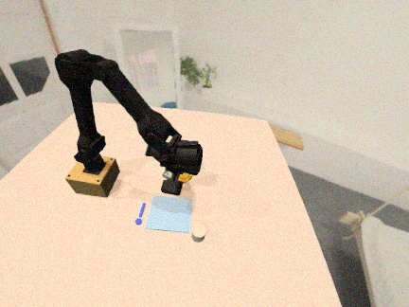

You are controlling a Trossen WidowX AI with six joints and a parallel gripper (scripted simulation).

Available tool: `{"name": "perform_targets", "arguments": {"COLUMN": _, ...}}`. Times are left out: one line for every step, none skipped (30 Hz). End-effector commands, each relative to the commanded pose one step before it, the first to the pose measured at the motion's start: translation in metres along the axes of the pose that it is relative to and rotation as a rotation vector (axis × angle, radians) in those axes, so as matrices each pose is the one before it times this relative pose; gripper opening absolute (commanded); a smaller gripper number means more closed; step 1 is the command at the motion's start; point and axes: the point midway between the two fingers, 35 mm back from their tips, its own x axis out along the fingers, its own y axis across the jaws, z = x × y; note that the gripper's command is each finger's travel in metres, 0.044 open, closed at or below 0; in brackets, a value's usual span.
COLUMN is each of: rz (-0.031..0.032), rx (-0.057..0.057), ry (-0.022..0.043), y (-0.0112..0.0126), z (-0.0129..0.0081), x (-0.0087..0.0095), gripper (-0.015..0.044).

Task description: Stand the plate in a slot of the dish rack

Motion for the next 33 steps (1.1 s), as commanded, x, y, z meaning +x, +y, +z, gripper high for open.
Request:
{"name": "perform_targets", "arguments": {"rz": 0.07286, "rx": -0.0579, "ry": -0.04667, "y": -0.00042, "z": 0.00476, "x": 0.00881, "gripper": 0.0}}
{"name": "perform_targets", "arguments": {"rz": 0.01755, "rx": -0.015, "ry": -0.01237, "y": -0.0005, "z": 0.00093, "x": 0.00222, "gripper": 0.0}}
{"name": "perform_targets", "arguments": {"rz": 0.01733, "rx": -0.0153, "ry": -0.01253, "y": -0.00052, "z": 0.00081, "x": 0.0021, "gripper": 0.0}}
{"name": "perform_targets", "arguments": {"rz": 0.01712, "rx": -0.0155, "ry": -0.01268, "y": -0.00054, "z": 0.0007, "x": 0.00198, "gripper": 0.0}}
{"name": "perform_targets", "arguments": {"rz": 0.0169, "rx": -0.0158, "ry": -0.01283, "y": -0.00055, "z": 0.00059, "x": 0.00186, "gripper": 0.0}}
{"name": "perform_targets", "arguments": {"rz": 0.01668, "rx": -0.016, "ry": -0.01296, "y": -0.00055, "z": 0.00049, "x": 0.00173, "gripper": 0.0}}
{"name": "perform_targets", "arguments": {"rz": 0.01646, "rx": -0.0163, "ry": -0.01308, "y": -0.00055, "z": 0.00038, "x": 0.00161, "gripper": 0.0}}
{"name": "perform_targets", "arguments": {"rz": 0.01624, "rx": -0.0165, "ry": -0.0132, "y": -0.00053, "z": 0.00028, "x": 0.00149, "gripper": 0.0}}
{"name": "perform_targets", "arguments": {"rz": 0.01603, "rx": -0.0168, "ry": -0.01331, "y": -0.00051, "z": 0.00018, "x": 0.00136, "gripper": 0.0}}
{"name": "perform_targets", "arguments": {"rz": 0.01581, "rx": -0.017, "ry": -0.01341, "y": -0.00048, "z": 0.00008, "x": 0.00124, "gripper": 0.0}}
{"name": "perform_targets", "arguments": {"rz": 0.01559, "rx": -0.0173, "ry": -0.0135, "y": -0.00044, "z": -0.00001, "x": 0.00111, "gripper": 0.0}}
{"name": "perform_targets", "arguments": {"rz": 0.01538, "rx": -0.0175, "ry": -0.01358, "y": -0.0004, "z": -0.0001, "x": 0.00099, "gripper": 0.0}}
{"name": "perform_targets", "arguments": {"rz": 0.01517, "rx": -0.0177, "ry": -0.01366, "y": -0.00035, "z": -0.00019, "x": 0.00087, "gripper": 0.0}}
{"name": "perform_targets", "arguments": {"rz": 0.01495, "rx": -0.018, "ry": -0.01372, "y": -0.00029, "z": -0.00027, "x": 0.00075, "gripper": 0.0}}
{"name": "perform_targets", "arguments": {"rz": 0.01475, "rx": -0.0182, "ry": -0.01378, "y": -0.00022, "z": -0.00034, "x": 0.00063, "gripper": 0.0}}
{"name": "perform_targets", "arguments": {"rz": 0.01454, "rx": -0.0184, "ry": -0.01383, "y": -0.00015, "z": -0.00042, "x": 0.00051, "gripper": 0.0}}
{"name": "perform_targets", "arguments": {"rz": 0.01433, "rx": -0.0187, "ry": -0.01387, "y": -0.00008, "z": -0.00048, "x": 0.0004, "gripper": 0.0}}
{"name": "perform_targets", "arguments": {"rz": 0.01413, "rx": -0.0189, "ry": -0.0139, "y": 0.00001, "z": -0.00054, "x": 0.00028, "gripper": 0.0}}
{"name": "perform_targets", "arguments": {"rz": 0.01393, "rx": -0.0191, "ry": -0.01393, "y": 0.00009, "z": -0.0006, "x": 0.00017, "gripper": 0.0}}
{"name": "perform_targets", "arguments": {"rz": 0.01374, "rx": -0.0193, "ry": -0.01395, "y": 0.00019, "z": -0.00065, "x": 0.00006, "gripper": 0.0}}
{"name": "perform_targets", "arguments": {"rz": 0.01355, "rx": -0.0195, "ry": -0.01396, "y": 0.00029, "z": -0.00069, "x": -0.00004, "gripper": 0.0}}
{"name": "perform_targets", "arguments": {"rz": 0.01336, "rx": -0.0198, "ry": -0.01396, "y": 0.00039, "z": -0.00073, "x": -0.00015, "gripper": 0.0}}
{"name": "perform_targets", "arguments": {"rz": 0.01317, "rx": -0.02, "ry": -0.01396, "y": 0.0005, "z": -0.00076, "x": -0.00024, "gripper": 0.0}}
{"name": "perform_targets", "arguments": {"rz": 0.01299, "rx": -0.0202, "ry": -0.01395, "y": 0.00061, "z": -0.00079, "x": -0.00034, "gripper": 0.0}}
{"name": "perform_targets", "arguments": {"rz": 0.01281, "rx": -0.0204, "ry": -0.01393, "y": 0.00072, "z": -0.00081, "x": -0.00043, "gripper": 0.0}}
{"name": "perform_targets", "arguments": {"rz": 0.01264, "rx": -0.0206, "ry": -0.01391, "y": 0.00084, "z": -0.00082, "x": -0.00052, "gripper": 0.0}}
{"name": "perform_targets", "arguments": {"rz": 0.01194, "rx": -0.0202, "ry": -0.0133, "y": 0.00092, "z": -0.0008, "x": -0.00058, "gripper": 0.0}}
{"name": "perform_targets", "arguments": {"rz": 0.01179, "rx": -0.0203, "ry": -0.01327, "y": 0.00103, "z": -0.0008, "x": -0.00066, "gripper": 0.0}}
{"name": "perform_targets", "arguments": {"rz": 0.01164, "rx": -0.0205, "ry": -0.01324, "y": 0.00114, "z": -0.00079, "x": -0.00073, "gripper": 0.0}}
{"name": "perform_targets", "arguments": {"rz": 0.01149, "rx": -0.0207, "ry": -0.0132, "y": 0.00126, "z": -0.00078, "x": -0.00079, "gripper": 0.0}}
{"name": "perform_targets", "arguments": {"rz": 0.01135, "rx": -0.0208, "ry": -0.01316, "y": 0.00137, "z": -0.00076, "x": -0.00086, "gripper": 0.0}}
{"name": "perform_targets", "arguments": {"rz": 0.01122, "rx": -0.021, "ry": -0.01311, "y": 0.00149, "z": -0.00074, "x": -0.00092, "gripper": 0.0}}
{"name": "perform_targets", "arguments": {"rz": 0.01108, "rx": -0.0212, "ry": -0.01305, "y": 0.00161, "z": -0.00071, "x": -0.00097, "gripper": 0.0}}
